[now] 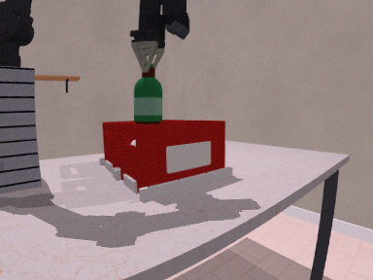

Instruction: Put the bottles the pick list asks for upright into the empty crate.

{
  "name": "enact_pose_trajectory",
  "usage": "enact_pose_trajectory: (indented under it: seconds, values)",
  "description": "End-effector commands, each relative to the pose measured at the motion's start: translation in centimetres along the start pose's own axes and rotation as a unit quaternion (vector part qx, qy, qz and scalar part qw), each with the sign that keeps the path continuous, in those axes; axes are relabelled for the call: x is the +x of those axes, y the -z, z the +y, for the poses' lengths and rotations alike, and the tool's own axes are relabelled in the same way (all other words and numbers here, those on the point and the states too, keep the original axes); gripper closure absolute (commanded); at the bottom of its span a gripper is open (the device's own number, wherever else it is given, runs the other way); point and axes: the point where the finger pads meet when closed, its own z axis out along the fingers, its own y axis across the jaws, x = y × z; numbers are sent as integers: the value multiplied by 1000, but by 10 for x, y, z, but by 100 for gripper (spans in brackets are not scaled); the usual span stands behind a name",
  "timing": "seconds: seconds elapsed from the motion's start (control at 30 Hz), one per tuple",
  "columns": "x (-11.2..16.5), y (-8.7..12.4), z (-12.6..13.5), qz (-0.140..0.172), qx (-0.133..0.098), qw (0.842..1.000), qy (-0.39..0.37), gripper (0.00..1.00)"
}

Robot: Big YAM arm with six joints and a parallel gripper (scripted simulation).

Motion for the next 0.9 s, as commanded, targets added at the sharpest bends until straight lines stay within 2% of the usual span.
enact_pose_trajectory:
  seconds: [0.0,0.87]
  values:
    - [-36,45,2,-51,-8,999,4,100]
    - [-42,54,2,-51,-8,999,3,100]
